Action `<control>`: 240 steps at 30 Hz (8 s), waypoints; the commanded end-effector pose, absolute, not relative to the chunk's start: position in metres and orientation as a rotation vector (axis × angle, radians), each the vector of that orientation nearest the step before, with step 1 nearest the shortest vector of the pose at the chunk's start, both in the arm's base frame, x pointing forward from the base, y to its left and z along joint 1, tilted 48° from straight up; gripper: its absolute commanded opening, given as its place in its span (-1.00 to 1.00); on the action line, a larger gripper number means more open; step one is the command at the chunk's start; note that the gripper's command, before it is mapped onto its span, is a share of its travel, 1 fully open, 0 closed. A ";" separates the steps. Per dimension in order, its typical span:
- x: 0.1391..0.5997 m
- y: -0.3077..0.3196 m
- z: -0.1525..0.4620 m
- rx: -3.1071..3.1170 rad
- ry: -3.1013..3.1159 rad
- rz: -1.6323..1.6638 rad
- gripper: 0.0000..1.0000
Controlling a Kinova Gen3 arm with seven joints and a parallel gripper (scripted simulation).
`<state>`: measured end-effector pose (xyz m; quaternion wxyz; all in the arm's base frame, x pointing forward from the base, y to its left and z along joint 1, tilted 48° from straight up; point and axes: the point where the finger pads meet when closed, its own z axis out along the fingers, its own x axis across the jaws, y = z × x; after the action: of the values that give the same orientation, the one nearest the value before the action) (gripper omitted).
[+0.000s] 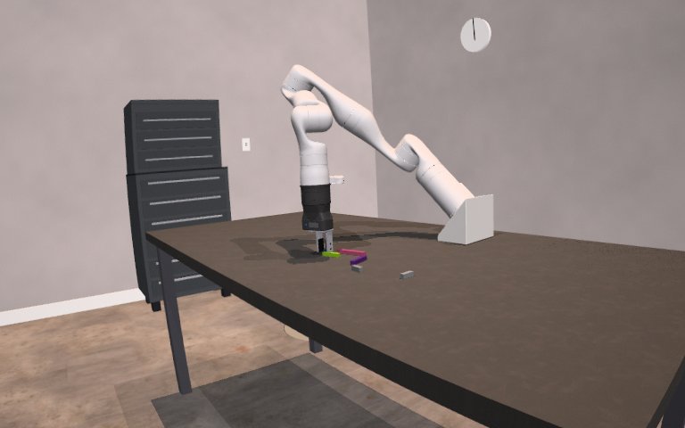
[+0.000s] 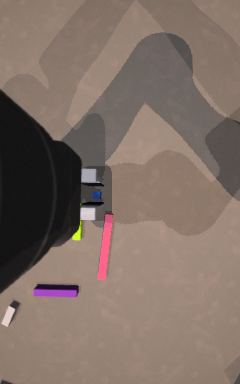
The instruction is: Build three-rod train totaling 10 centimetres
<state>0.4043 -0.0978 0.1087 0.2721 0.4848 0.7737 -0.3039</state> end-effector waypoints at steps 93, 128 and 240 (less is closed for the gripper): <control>0.396 -0.030 0.169 1.313 2.079 -0.802 -0.52; 0.366 0.090 0.047 1.124 2.229 -0.880 -0.52; 0.354 0.052 -0.050 1.072 2.266 -0.913 -0.52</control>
<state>0.3535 0.0535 -0.0482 0.2342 0.3889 0.8261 -0.3338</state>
